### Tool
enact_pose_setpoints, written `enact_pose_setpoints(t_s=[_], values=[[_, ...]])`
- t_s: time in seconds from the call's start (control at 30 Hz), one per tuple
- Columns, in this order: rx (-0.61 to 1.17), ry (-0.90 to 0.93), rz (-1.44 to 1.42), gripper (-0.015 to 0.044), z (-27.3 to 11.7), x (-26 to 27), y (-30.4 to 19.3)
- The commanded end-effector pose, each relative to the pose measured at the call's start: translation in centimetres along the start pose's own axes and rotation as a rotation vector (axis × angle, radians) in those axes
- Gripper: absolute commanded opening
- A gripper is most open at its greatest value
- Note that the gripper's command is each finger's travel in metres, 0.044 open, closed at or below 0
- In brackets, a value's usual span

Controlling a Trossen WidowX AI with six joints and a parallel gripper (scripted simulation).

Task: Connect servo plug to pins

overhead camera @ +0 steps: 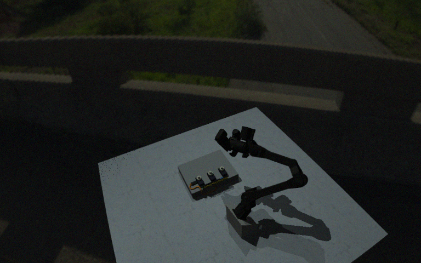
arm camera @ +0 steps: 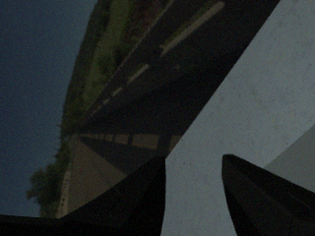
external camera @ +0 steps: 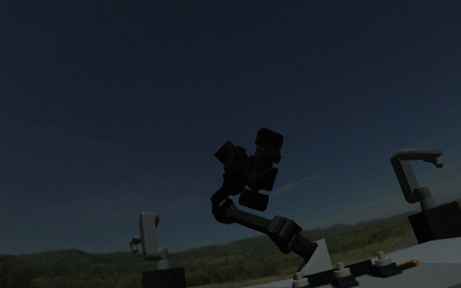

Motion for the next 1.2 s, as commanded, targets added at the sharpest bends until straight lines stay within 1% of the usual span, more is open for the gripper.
enact_pose_setpoints(t_s=[0.0, 0.43, 0.93, 1.03, 1.17], values=[[-0.055, -0.01, -0.016, 0.0115, -0.3, -1.1, 1.1], [-0.23, -0.096, -0.102, 0.0115, -1.6, -5.3, 4.2], [-0.435, -0.262, -0.277, 0.0115, -4.9, -10.2, 7.5], [-0.433, -0.273, -0.27, 0.0115, -4.9, -10.6, 7.6], [-0.374, -0.252, -0.19, 0.0115, -3.5, -10.4, 7.4]])
Point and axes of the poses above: the point midway between the two fingers, 35 mm back from their tips, its own z axis out along the fingers, its own x axis across the jaws, y = z × x, the point moved 7 cm from there along -z, back along the fingers, and after that the axes turned 13 degrees about -z, right-handed, at the moved point
